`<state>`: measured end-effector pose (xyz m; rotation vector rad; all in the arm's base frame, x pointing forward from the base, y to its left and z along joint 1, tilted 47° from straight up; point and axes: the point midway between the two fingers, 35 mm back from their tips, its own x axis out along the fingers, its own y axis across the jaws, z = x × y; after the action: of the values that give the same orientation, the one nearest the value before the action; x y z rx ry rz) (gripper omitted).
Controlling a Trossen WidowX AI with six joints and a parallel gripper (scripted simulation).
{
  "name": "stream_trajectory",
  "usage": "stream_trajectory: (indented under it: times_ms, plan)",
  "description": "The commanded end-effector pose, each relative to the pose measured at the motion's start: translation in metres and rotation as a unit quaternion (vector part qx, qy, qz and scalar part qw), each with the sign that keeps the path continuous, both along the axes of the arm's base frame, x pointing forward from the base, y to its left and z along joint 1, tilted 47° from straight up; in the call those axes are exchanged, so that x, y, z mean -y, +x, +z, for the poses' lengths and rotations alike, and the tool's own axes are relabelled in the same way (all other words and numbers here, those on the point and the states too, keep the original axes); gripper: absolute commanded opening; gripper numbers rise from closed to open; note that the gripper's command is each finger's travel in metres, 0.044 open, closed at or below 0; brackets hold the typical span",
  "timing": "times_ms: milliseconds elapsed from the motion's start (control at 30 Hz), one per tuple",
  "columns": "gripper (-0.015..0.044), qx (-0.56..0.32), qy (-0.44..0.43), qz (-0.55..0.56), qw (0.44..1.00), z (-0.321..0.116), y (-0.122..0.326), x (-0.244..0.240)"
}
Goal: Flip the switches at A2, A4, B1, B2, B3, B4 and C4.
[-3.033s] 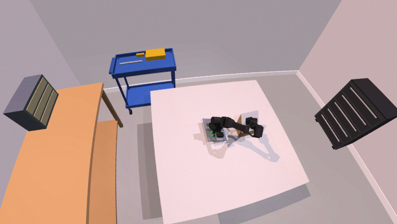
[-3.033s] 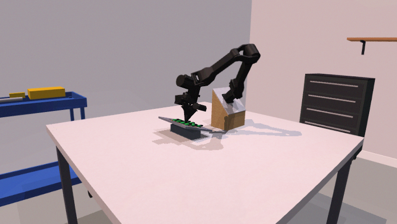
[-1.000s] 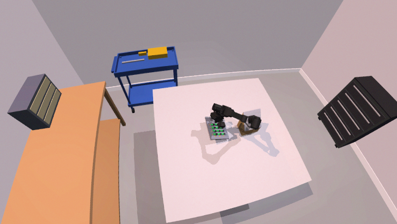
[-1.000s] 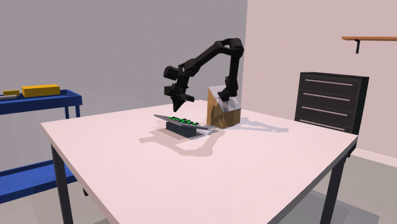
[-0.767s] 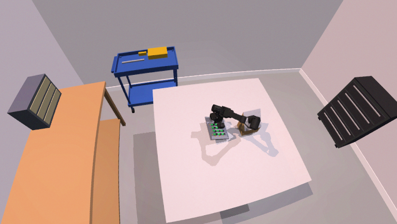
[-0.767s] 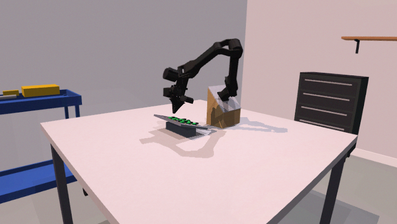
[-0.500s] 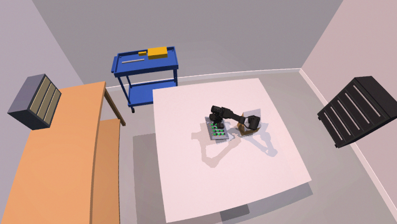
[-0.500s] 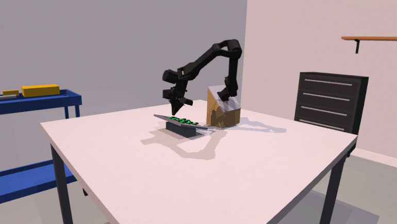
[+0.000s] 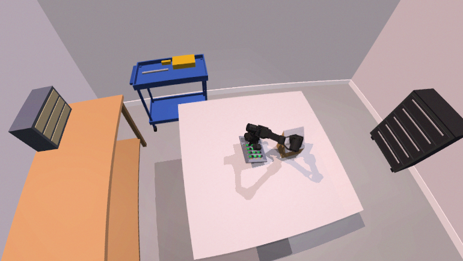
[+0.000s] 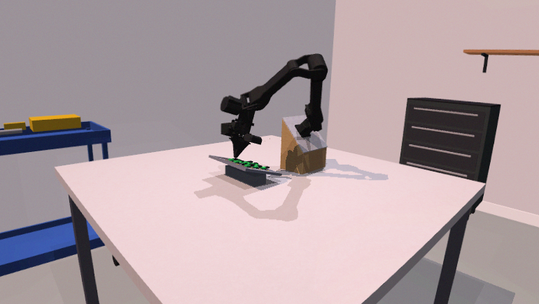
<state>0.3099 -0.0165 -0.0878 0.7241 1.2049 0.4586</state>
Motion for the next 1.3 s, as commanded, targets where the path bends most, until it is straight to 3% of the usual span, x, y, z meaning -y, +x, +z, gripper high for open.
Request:
stream_trajectory:
  times_ms: [0,1267]
  plan:
    - [0.0,-0.001,0.003,-0.002,1.0,-0.0003,-0.0005,-0.0006]
    - [0.0,-0.001,0.003,-0.002,1.0,-0.003,0.0006,-0.0034]
